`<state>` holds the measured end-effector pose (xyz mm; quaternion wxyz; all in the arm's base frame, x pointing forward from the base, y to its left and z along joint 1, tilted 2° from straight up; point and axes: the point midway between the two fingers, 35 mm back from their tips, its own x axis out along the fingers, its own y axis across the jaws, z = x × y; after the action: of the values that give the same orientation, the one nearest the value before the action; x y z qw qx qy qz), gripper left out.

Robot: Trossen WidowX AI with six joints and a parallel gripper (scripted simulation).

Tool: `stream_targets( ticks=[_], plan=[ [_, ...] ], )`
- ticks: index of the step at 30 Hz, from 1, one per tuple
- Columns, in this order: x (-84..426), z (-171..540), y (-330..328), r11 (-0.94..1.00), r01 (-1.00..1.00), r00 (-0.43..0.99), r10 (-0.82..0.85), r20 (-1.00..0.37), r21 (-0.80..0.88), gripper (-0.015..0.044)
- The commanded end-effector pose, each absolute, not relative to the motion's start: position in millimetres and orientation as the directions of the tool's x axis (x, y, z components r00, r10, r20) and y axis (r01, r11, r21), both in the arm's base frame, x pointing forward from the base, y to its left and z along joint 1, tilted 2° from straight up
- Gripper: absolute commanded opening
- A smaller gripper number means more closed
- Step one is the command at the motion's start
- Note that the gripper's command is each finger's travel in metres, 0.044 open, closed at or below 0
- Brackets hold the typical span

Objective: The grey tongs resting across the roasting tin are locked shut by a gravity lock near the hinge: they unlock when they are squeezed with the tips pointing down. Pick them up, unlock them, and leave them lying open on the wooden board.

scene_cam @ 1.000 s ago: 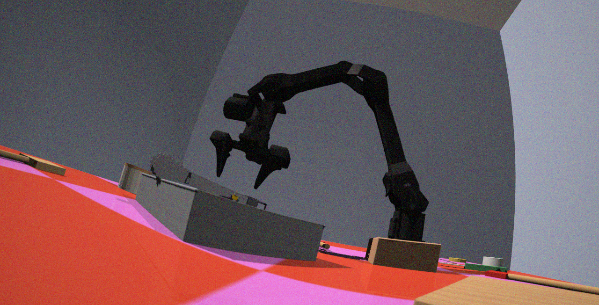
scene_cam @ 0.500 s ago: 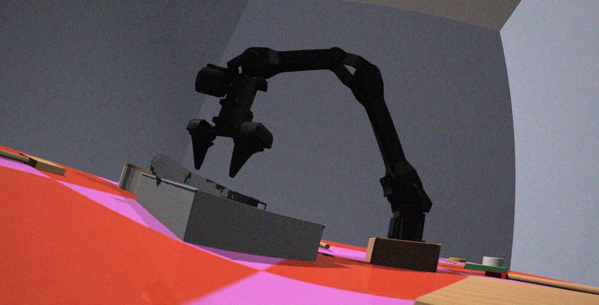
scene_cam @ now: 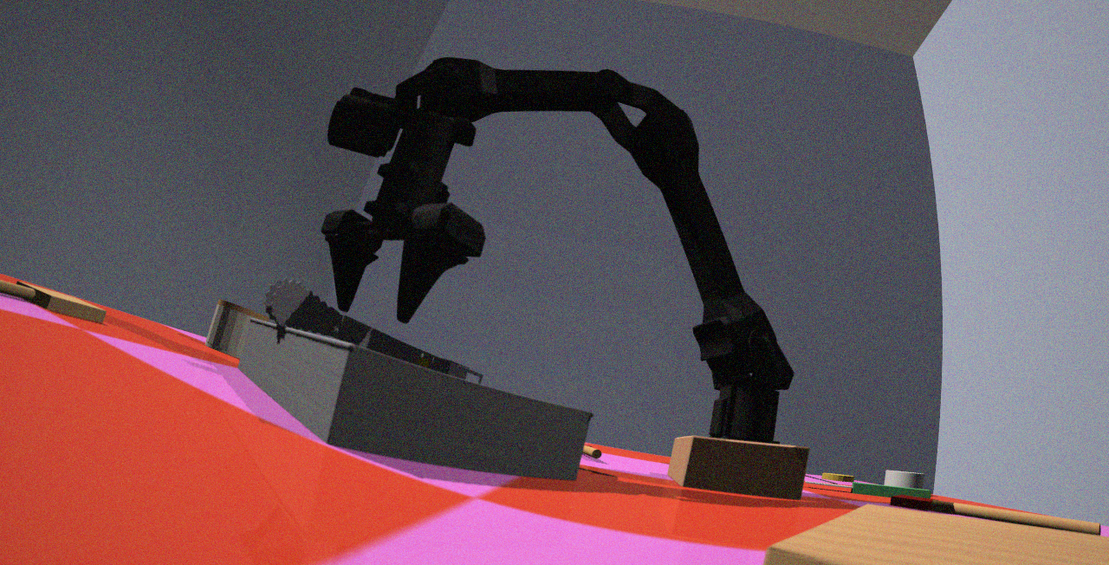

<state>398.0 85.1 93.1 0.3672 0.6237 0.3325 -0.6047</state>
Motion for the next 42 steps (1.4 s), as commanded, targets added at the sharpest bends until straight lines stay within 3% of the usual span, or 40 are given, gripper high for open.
stream_targets(
  ticks=[1,42],
  plan=[
    [397,95,88,-0.512,0.857,0.056,-0.030,-0.998,0.064,0.0440],
    [401,36,86,-0.512,0.857,0.056,-0.031,-0.998,0.064,0.0440]
  ],
)
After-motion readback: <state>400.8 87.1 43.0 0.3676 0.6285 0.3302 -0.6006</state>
